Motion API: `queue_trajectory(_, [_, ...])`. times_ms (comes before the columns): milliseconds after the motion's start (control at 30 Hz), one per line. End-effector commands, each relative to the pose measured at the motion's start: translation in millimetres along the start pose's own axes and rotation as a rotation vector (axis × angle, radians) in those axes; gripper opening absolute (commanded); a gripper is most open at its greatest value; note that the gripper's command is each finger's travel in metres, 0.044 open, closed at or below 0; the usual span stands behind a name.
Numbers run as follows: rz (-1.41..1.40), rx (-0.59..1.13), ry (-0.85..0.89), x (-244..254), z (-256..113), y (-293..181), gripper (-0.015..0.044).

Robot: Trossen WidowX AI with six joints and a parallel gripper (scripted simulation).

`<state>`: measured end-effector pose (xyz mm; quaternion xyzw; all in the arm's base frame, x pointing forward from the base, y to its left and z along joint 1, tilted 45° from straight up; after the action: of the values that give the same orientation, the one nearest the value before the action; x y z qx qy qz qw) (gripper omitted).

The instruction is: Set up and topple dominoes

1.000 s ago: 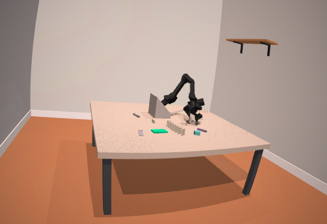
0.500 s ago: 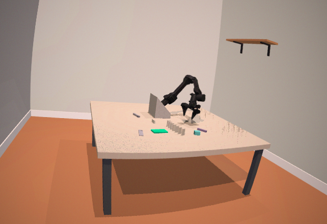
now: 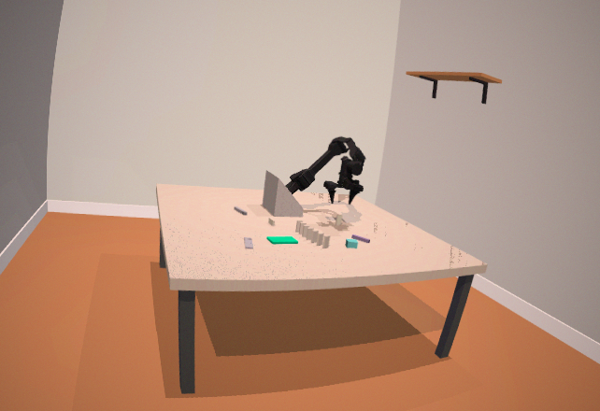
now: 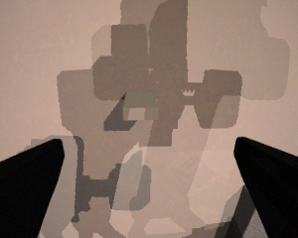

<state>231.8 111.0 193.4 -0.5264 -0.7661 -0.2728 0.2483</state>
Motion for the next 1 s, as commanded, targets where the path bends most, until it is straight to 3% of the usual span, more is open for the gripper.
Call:
queue_trajectory(0, [0.003, 0.002, 0.022, 2.1, -1.2, 0.3, 0.044])
queue_trajectory(300, [0.002, 0.001, 0.025, 3.4, 60.8, -0.4, 0.044])
queue_trajectory(833, [0.002, 0.0, 0.026, 4.6, 77.0, -0.1, 0.044])
queue_trajectory(967, [0.002, 0.0, 0.026, 4.6, 77.0, -0.1, 0.0335])
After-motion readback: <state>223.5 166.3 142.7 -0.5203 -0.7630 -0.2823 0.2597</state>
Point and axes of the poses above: the point midway between the two fingers, 35 mm back from their tips, its own z axis out along the fingers, its own x axis across the jaws, y = z × x, the point moved 4 cm from there along -z, back along the fingers, and after that the axes turned 12 degrees about -z, right-handed, at the moved point
